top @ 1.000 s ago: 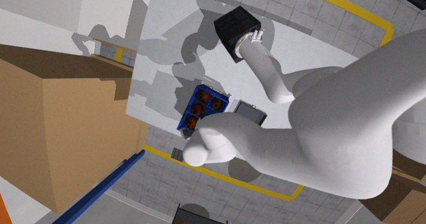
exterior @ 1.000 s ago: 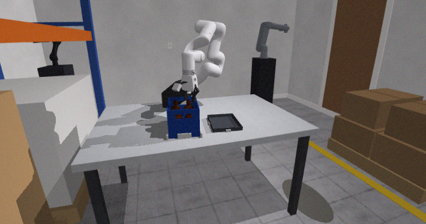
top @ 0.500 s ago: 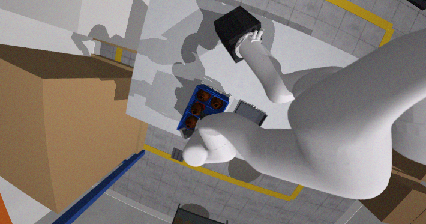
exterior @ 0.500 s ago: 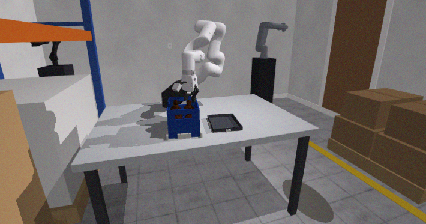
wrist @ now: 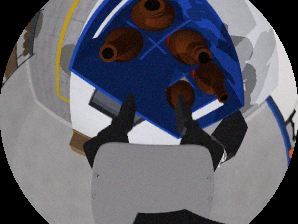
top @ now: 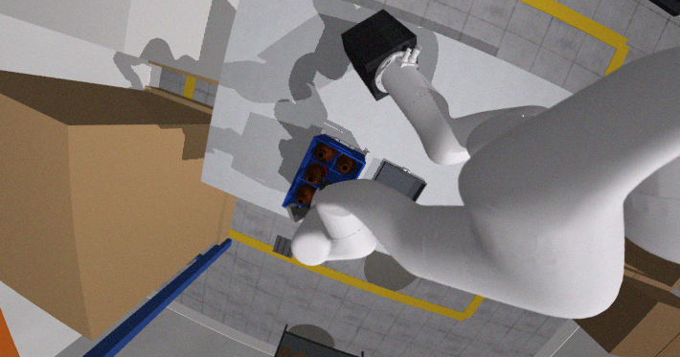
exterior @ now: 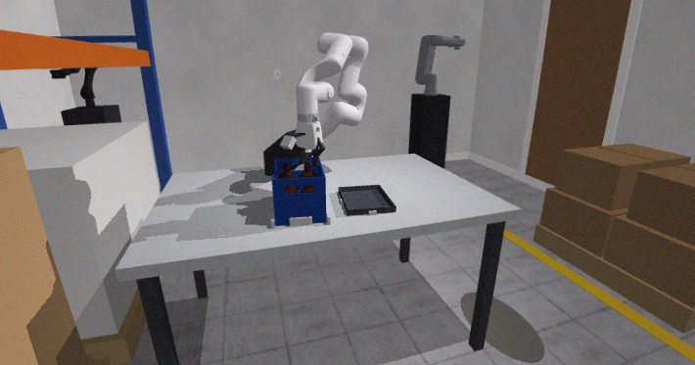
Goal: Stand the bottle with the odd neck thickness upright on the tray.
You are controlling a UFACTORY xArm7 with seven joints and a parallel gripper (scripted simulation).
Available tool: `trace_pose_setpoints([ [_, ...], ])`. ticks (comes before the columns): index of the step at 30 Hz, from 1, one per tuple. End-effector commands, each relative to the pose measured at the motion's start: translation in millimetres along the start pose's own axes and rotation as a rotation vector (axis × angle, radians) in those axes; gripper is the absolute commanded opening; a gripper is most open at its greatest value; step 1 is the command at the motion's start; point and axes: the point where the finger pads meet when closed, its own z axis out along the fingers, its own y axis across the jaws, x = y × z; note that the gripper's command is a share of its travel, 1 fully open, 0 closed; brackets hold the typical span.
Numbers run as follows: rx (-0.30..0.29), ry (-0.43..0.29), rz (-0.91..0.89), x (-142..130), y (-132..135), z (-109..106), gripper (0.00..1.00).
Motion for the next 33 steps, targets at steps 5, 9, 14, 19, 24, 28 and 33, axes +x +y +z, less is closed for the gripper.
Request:
trace_pose_setpoints([
  [5, 0.001, 0.004, 0.000, 1, 0, -1, 0.65],
  [9, 0.001, 0.004, 0.000, 1, 0, -1, 0.65],
  [14, 0.001, 0.004, 0.000, 1, 0, 0, 0.65],
  [19, 0.001, 0.004, 0.000, 1, 0, 2, 0.65],
  [24, 0.001, 0.004, 0.000, 1, 0, 4, 0.65],
  [28, 0.001, 0.004, 0.000, 1, 0, 8, 0.65],
  [33, 0.001, 0.004, 0.000, 1, 0, 13, 0.65],
])
